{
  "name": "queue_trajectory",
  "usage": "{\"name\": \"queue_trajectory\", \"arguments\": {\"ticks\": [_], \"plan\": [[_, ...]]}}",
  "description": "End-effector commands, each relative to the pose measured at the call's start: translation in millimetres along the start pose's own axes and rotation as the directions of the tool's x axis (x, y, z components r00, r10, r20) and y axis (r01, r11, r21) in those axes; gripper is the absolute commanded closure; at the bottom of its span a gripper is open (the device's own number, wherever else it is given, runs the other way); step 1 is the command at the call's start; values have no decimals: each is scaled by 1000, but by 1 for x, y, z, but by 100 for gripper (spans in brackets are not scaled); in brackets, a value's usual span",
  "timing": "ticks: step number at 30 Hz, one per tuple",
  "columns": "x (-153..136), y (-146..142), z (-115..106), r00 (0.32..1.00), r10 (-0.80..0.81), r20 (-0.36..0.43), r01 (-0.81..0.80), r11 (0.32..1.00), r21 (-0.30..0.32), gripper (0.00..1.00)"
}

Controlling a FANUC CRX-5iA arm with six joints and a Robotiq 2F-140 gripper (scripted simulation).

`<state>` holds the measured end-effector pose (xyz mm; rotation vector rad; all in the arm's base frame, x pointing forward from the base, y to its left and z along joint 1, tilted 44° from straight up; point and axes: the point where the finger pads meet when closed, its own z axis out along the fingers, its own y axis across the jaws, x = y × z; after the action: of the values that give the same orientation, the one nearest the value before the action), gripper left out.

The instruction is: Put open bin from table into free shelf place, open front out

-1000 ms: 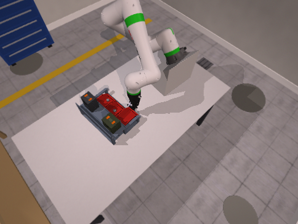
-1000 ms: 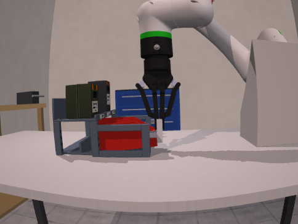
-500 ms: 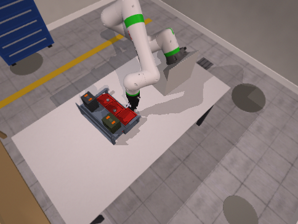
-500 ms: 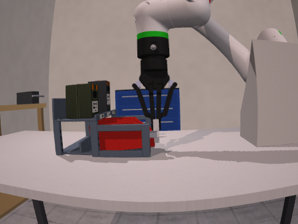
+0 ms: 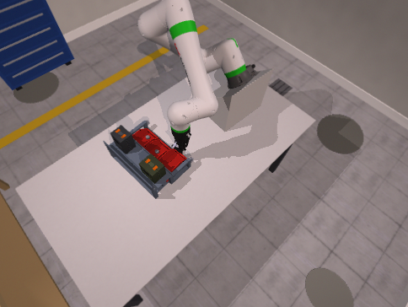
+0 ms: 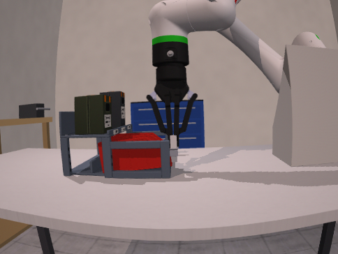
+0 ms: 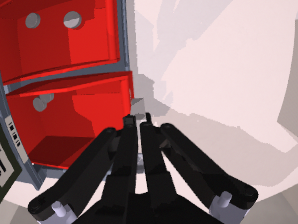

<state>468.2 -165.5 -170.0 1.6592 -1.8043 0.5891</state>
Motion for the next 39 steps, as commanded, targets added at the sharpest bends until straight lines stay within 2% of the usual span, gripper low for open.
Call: {"name": "queue_trajectory", "arguments": {"ticks": [1, 39], "plan": [[0, -1, 0, 1000, 0, 0, 0, 1000, 0, 100], [0, -13, 0, 1000, 0, 0, 0, 1000, 0, 100]]}}
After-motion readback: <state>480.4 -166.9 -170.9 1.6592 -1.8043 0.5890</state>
